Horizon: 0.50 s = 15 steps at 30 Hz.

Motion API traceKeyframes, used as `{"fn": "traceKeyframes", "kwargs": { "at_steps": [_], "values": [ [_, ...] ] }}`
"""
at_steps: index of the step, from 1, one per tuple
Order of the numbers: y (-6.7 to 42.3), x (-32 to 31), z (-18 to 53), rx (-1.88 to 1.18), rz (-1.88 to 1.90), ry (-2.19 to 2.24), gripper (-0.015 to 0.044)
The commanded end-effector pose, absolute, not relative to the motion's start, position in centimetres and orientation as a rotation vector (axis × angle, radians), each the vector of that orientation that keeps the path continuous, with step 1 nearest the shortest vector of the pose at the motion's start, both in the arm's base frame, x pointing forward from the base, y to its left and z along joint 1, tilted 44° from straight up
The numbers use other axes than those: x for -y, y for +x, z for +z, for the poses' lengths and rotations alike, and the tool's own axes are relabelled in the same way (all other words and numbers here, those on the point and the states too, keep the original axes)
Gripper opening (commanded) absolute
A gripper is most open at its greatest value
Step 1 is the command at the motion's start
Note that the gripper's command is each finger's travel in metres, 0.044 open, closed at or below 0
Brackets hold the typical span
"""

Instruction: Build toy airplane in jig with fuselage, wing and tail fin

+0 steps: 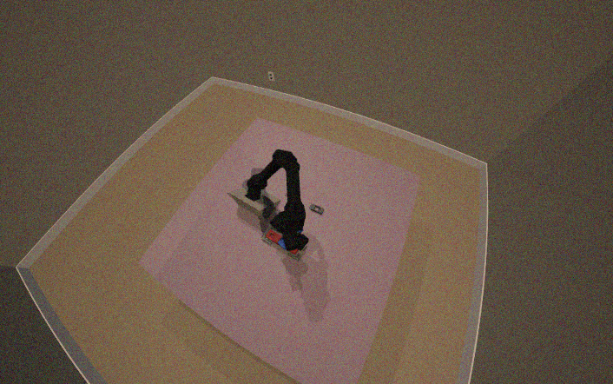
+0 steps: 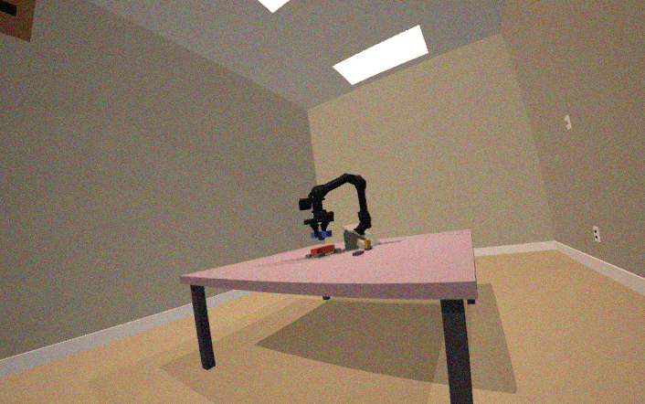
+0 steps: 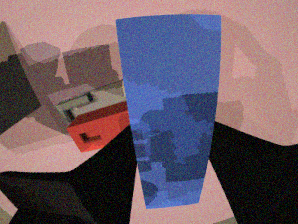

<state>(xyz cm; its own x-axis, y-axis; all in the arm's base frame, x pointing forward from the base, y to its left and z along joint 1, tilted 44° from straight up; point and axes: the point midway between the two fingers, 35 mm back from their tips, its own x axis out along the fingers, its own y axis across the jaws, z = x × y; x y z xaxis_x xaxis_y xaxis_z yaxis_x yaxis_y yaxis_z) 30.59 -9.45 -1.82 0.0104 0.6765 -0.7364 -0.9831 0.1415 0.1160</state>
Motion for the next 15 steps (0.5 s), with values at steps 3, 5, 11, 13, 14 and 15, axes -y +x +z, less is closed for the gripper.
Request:
{"fn": "traceKeyframes", "kwargs": {
  "at_steps": [3, 5, 11, 13, 14, 15],
  "values": [
    [29.6, 10.5, -3.5, -0.687, 1.436, -0.596, 0.0000],
    [29.3, 10.8, -4.0, -0.660, 1.452, -0.623, 0.0000],
    [29.0, 11.1, -4.5, -0.627, 1.470, -0.655, 0.0053],
    [29.0, 11.1, -4.5, -0.627, 1.470, -0.655, 0.0105],
    [29.0, 11.1, -4.5, -0.627, 1.470, -0.655, 0.0131],
    [29.0, 11.1, -4.5, -0.627, 1.470, -0.655, 0.0157]
  ]
}}
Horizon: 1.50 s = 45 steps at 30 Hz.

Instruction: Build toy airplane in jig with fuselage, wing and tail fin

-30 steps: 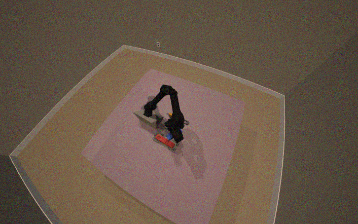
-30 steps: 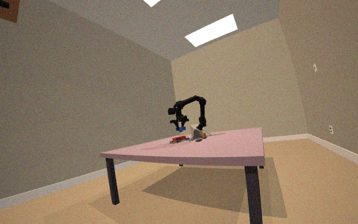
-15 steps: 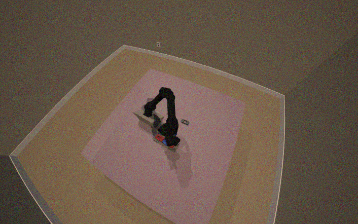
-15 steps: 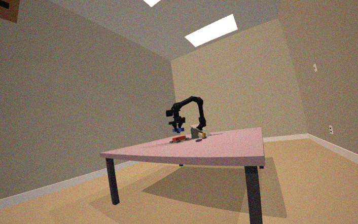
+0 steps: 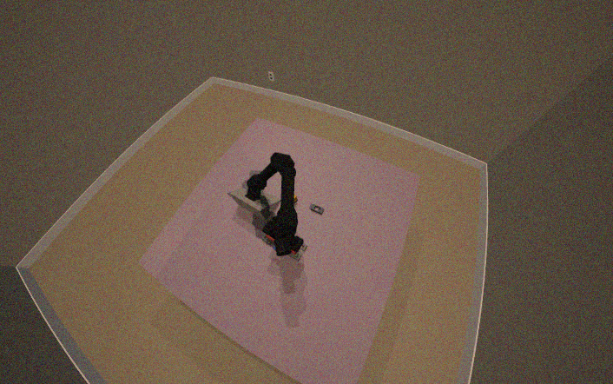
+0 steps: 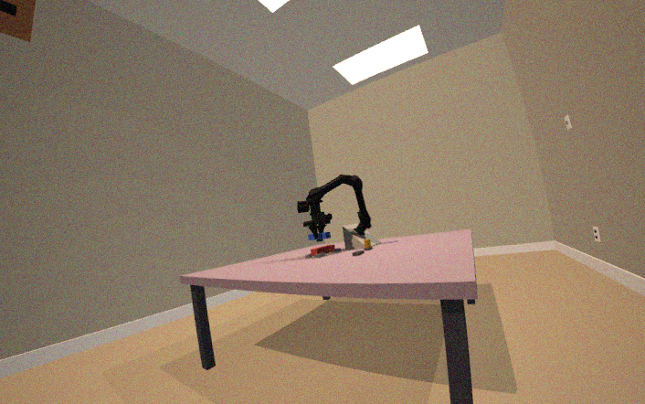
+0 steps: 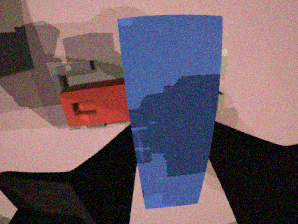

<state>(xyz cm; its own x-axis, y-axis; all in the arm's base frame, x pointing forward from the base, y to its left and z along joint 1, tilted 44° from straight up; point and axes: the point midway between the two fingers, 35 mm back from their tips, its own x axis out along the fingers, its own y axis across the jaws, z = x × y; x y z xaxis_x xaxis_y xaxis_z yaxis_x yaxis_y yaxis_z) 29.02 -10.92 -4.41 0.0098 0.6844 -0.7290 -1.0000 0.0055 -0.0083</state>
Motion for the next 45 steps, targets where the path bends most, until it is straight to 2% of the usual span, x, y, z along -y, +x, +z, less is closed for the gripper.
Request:
{"fn": "traceKeyframes", "kwargs": {
  "at_steps": [1, 2, 45],
  "values": [
    [29.0, 11.1, -4.5, -0.627, 1.470, -0.655, 0.0184],
    [28.9, 11.1, -4.6, -0.627, 1.470, -0.655, 0.0197],
    [29.0, 8.5, -7.4, -0.626, 1.470, -0.655, 0.0197]
  ]
}}
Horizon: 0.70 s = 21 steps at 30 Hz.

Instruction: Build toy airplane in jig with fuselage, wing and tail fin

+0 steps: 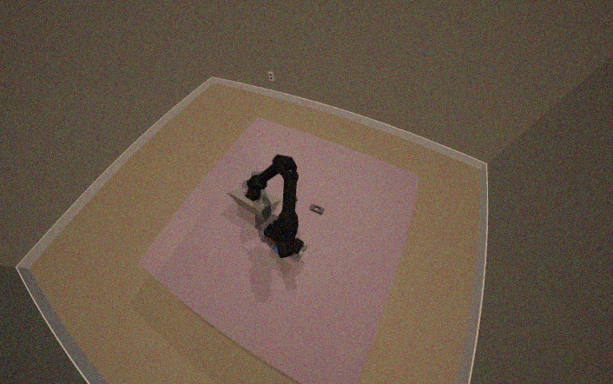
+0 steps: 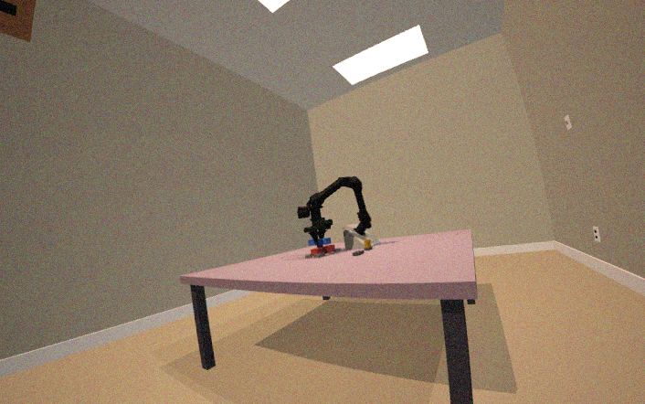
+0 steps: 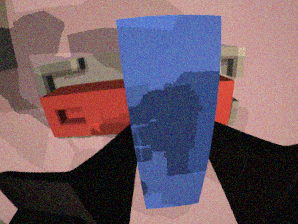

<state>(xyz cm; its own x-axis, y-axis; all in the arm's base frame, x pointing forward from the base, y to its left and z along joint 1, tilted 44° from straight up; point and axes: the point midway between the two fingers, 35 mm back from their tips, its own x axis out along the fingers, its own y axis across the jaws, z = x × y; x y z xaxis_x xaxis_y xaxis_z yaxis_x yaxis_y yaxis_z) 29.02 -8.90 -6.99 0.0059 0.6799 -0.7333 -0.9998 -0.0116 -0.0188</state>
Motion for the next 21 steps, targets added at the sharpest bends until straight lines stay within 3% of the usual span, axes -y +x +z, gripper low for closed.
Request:
{"fn": "traceKeyframes", "kwargs": {
  "at_steps": [1, 6, 10, 15, 21],
  "values": [
    [28.97, 8.45, -7.46, -0.626, 1.470, -0.655, 0.0197],
    [28.97, 8.44, -7.40, -0.626, 1.479, -0.660, 0.0209],
    [28.97, 8.44, -7.40, -0.626, 1.479, -0.660, 0.0183],
    [28.97, 8.44, -7.40, -0.626, 1.479, -0.660, 0.0051],
    [28.97, 8.44, -7.40, -0.626, 1.479, -0.660, 0.0209]
  ]
}}
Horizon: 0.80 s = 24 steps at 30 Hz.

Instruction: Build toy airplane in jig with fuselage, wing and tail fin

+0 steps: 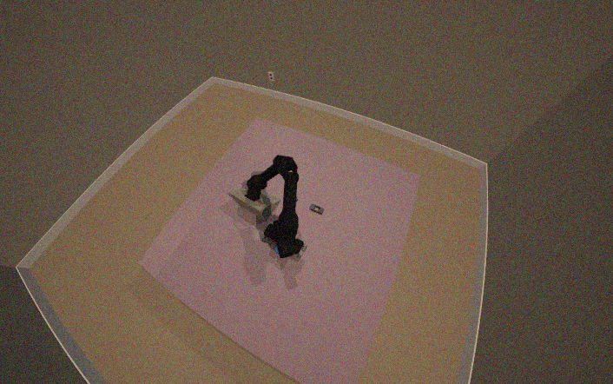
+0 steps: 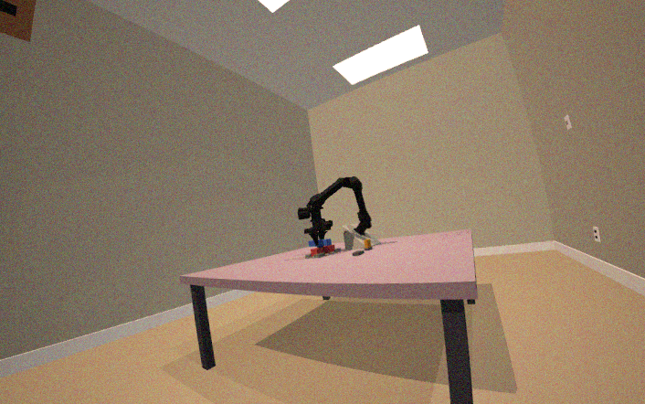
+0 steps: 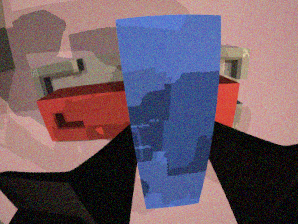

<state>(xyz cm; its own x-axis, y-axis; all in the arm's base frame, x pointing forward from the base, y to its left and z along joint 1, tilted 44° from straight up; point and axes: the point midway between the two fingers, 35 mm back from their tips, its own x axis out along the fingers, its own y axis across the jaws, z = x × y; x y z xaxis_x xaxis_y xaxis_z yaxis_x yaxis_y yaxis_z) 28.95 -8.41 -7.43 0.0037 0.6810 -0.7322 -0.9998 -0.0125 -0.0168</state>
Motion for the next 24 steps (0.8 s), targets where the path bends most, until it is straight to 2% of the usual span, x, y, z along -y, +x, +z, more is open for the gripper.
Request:
{"fn": "traceKeyframes", "kwargs": {
  "at_steps": [1, 9, 18, 24],
  "values": [
    [29.0, 8.4, -7.4, -0.626, 1.479, -0.660, 0.0235],
    [29.0, 8.4, -7.4, -0.626, 1.479, -0.660, 0.0440],
    [29.0, 8.6, -7.2, -0.626, 1.478, -0.660, 0.0440],
    [28.9, 14.2, -1.3, -0.629, 1.471, -0.656, 0.0440]
  ]
}}
